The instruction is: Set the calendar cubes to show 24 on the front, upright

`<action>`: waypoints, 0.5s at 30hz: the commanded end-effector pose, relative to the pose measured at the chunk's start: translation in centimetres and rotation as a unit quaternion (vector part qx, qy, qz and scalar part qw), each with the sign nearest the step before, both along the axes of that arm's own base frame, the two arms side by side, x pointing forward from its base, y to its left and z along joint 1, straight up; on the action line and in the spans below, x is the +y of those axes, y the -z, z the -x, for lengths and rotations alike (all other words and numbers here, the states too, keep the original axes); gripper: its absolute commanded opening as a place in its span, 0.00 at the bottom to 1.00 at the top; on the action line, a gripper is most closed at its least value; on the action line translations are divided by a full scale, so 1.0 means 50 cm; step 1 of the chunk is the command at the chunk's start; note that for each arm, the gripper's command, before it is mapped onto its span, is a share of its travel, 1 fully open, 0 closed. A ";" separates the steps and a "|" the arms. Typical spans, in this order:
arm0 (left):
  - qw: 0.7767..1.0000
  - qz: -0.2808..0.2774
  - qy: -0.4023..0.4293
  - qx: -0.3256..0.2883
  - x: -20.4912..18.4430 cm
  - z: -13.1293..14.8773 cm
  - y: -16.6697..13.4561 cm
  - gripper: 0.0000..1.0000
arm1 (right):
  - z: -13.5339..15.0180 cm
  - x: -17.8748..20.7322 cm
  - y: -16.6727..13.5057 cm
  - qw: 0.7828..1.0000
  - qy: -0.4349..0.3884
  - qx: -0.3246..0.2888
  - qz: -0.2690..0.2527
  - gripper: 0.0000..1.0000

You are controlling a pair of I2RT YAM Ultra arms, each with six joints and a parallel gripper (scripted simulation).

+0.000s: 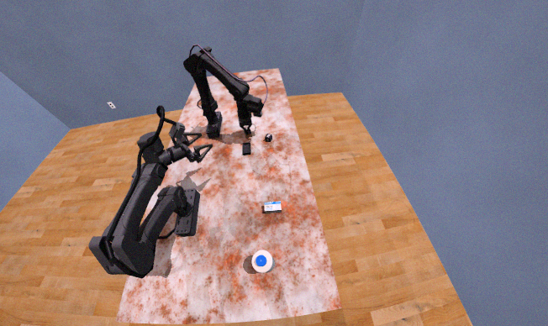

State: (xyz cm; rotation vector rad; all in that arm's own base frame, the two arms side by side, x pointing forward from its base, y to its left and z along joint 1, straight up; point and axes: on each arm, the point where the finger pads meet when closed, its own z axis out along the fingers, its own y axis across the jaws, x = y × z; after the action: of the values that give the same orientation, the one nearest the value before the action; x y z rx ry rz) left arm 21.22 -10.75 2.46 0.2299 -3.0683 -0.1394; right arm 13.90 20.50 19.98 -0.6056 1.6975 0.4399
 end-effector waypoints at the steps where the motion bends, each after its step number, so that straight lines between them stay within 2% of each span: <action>1: 0.992 0.035 -0.112 -0.051 -0.007 -0.020 -0.006 0.55 | 0.000 0.003 -0.023 1.000 0.004 -0.001 -0.012 1.00; 7: 0.976 0.047 -0.205 -0.051 0.027 -0.013 0.016 0.55 | 0.000 0.003 -0.023 1.000 0.004 -0.001 -0.012 1.00; 15: 0.978 0.039 -0.201 -0.051 0.035 -0.009 0.014 0.55 | 0.000 0.003 -0.023 1.000 0.004 -0.001 -0.012 1.00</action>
State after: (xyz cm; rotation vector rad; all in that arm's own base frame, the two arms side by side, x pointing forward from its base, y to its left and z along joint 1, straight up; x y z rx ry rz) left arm 20.54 -8.59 1.01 0.8188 -2.9957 -0.0409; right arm 13.90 20.50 19.98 -0.6056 1.6975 0.4399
